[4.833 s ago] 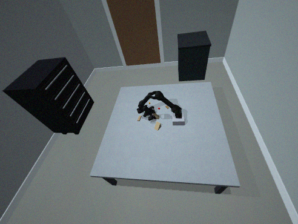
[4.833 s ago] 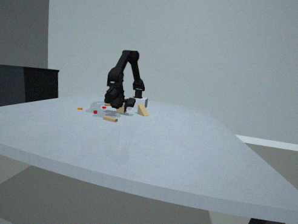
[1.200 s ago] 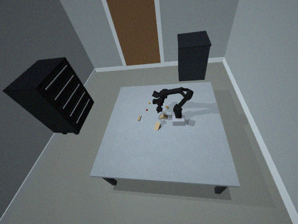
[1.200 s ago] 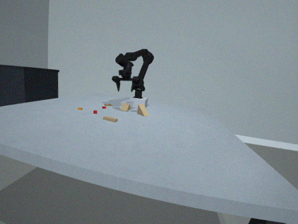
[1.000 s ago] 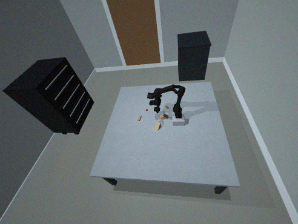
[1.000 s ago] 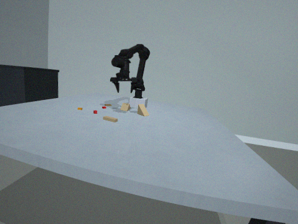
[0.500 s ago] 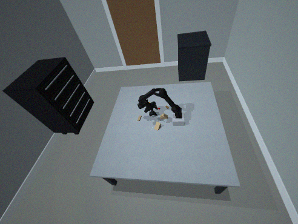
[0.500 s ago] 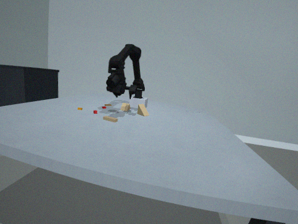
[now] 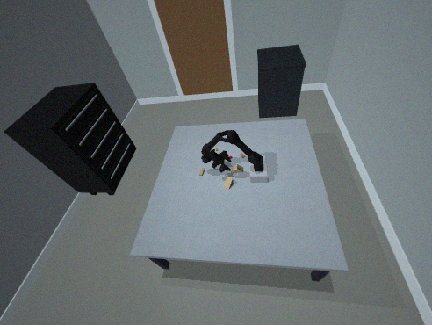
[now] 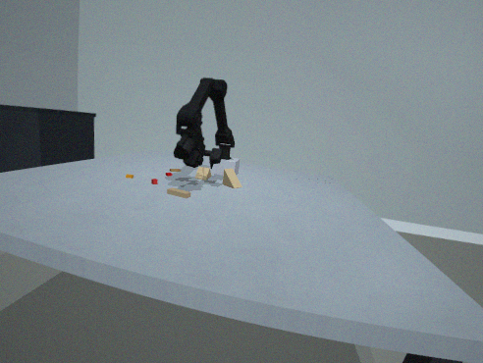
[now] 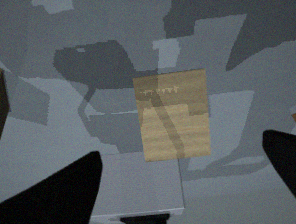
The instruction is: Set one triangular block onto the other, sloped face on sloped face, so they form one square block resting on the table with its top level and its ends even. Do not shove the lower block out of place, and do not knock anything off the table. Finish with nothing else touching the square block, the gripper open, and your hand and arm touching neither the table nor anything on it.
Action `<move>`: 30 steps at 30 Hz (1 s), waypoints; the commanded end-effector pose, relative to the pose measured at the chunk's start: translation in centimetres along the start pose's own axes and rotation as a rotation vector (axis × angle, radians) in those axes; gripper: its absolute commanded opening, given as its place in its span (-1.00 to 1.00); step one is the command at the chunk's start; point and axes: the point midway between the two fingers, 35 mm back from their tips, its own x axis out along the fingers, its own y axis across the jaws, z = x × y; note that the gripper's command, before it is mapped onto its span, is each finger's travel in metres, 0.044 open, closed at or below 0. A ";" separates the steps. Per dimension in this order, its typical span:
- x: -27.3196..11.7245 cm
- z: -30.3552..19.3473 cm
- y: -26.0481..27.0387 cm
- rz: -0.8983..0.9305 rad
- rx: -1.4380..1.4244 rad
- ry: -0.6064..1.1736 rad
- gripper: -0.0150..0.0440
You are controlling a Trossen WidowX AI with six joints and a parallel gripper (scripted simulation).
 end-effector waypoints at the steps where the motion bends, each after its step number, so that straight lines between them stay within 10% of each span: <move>1: 2.8 -0.2 -0.1 0.000 0.004 0.039 1.00; 30: 6.9 -0.9 0.0 0.003 0.007 0.067 1.00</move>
